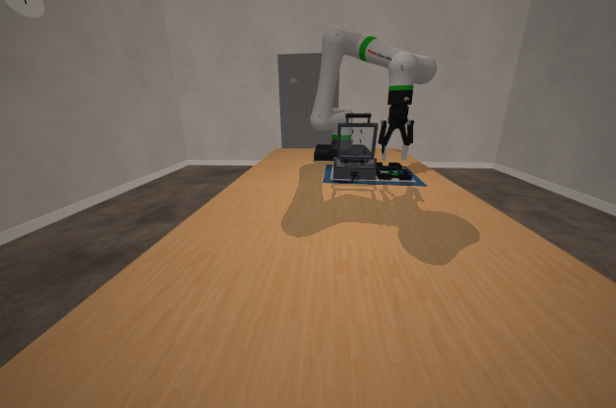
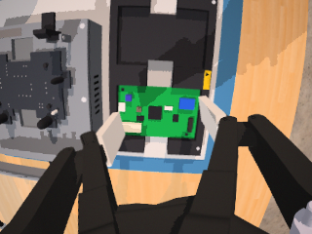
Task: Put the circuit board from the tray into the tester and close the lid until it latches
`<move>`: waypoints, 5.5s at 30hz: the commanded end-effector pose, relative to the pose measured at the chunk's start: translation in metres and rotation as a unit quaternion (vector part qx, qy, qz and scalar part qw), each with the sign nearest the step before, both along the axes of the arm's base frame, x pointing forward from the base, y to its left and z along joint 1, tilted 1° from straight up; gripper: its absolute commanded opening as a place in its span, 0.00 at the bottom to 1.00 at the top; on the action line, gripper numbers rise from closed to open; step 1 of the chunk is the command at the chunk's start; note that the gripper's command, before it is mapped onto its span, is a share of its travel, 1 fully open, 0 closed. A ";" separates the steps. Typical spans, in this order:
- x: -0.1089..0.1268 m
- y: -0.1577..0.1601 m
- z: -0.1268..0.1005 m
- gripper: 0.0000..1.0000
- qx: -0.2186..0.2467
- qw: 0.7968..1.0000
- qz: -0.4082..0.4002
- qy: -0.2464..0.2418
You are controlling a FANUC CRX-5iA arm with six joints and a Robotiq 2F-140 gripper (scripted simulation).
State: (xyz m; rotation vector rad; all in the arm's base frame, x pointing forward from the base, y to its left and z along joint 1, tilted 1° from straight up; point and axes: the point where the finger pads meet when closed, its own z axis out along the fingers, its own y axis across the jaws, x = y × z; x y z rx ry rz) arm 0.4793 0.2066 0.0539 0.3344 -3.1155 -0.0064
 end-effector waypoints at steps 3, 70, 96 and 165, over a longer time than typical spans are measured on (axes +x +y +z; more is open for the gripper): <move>0.003 -0.001 0.000 0.58 0.000 1.000 0.000 0.000; 0.013 -0.003 0.000 0.58 0.005 0.838 0.545 -0.002; 0.013 -0.003 0.000 0.58 0.005 0.789 0.615 -0.002; 0.013 -0.003 -0.001 0.58 0.005 0.789 0.615 -0.002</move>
